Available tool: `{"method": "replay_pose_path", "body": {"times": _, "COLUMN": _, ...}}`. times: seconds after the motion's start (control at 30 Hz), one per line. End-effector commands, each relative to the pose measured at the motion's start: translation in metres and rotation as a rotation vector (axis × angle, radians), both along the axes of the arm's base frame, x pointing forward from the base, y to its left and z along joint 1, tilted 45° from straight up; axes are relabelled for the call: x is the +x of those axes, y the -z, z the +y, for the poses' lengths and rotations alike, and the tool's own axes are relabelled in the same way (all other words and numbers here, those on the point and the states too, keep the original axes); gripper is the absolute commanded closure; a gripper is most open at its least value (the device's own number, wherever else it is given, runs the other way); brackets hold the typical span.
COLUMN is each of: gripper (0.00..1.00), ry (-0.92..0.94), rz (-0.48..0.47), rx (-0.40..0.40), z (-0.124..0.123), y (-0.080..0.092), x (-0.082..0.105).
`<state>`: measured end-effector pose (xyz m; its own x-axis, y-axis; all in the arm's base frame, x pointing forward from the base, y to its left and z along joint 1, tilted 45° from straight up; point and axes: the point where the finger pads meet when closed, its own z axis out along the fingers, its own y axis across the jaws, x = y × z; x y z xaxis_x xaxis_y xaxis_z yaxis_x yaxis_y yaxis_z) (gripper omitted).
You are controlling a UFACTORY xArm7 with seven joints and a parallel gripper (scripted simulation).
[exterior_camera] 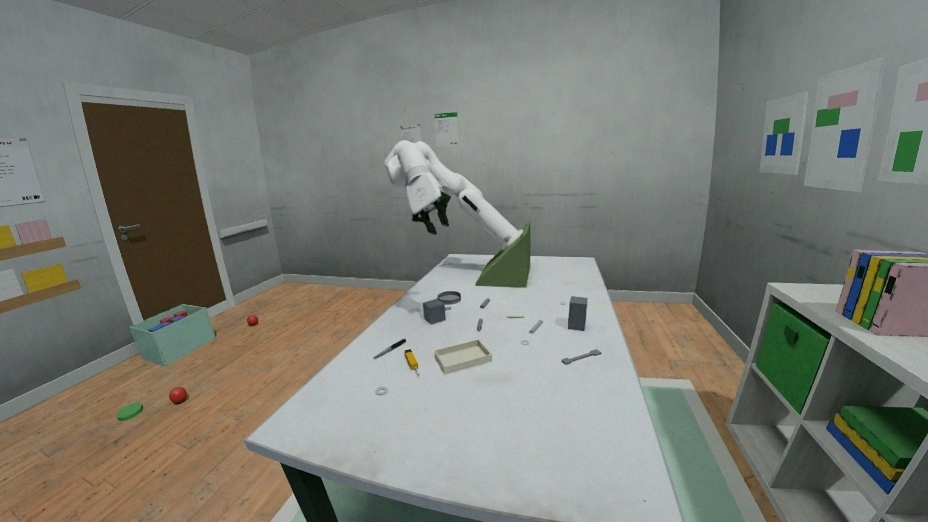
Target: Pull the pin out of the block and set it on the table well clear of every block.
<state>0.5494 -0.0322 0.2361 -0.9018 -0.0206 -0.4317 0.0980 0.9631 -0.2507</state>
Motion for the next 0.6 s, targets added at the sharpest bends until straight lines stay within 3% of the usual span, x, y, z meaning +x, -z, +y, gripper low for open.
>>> {"method": "replay_pose_path", "body": {"times": 0.0, "gripper": 0.57, "ry": -0.004, "rz": -0.005, "rx": -0.001, "z": 0.0025, "y": -0.0018, "x": 0.0010}}
{"method": "replay_pose_path", "body": {"times": 0.57, "gripper": 0.57, "ry": 0.009, "rz": -0.004, "rx": -0.005, "z": -0.0006, "y": -0.0012, "x": -0.0001}}
